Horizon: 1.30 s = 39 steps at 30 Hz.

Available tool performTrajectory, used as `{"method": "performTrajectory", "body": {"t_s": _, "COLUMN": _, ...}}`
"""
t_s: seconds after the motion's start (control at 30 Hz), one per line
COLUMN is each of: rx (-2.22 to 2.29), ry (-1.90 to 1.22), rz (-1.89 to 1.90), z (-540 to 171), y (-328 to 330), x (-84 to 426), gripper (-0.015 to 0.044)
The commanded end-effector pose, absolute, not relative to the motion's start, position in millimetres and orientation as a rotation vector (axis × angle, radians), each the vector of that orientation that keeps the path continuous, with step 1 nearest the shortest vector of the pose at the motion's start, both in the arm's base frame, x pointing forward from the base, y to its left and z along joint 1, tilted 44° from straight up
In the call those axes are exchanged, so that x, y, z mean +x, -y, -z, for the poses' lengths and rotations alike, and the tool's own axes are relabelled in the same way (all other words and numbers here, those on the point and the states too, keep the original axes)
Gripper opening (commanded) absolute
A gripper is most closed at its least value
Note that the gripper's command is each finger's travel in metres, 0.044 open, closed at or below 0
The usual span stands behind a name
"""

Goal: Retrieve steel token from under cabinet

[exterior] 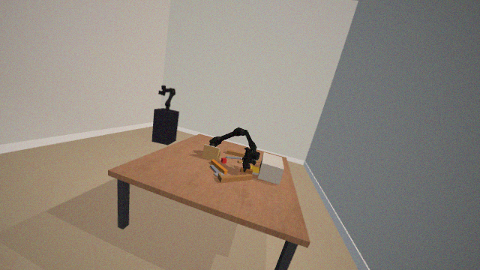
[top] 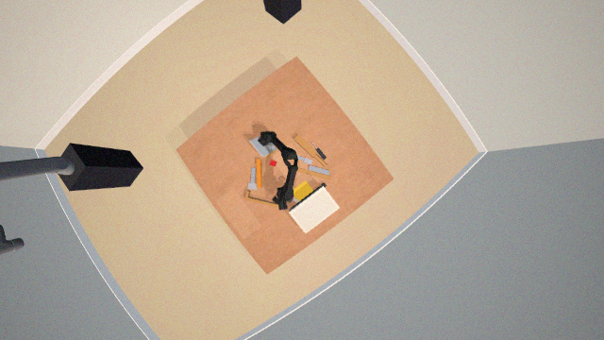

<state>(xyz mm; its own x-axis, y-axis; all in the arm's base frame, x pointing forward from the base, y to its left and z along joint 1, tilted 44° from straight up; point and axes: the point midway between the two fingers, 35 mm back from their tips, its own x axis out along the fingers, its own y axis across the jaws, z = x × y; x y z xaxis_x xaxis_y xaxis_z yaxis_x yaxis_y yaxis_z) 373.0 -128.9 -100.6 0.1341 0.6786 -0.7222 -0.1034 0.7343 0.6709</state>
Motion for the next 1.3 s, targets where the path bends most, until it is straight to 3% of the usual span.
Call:
{"method": "performTrajectory", "body": {"t_s": 0.0, "rx": 0.531, "ry": -1.322, "rz": -0.606, "z": 99, "y": 129, "x": 379, "gripper": 0.0000}}
{"method": "performTrajectory", "body": {"t_s": 1.27, "rx": 0.532, "ry": -1.321, "rz": -0.608, "z": 83, "y": 114, "x": 395, "gripper": 0.0000}}
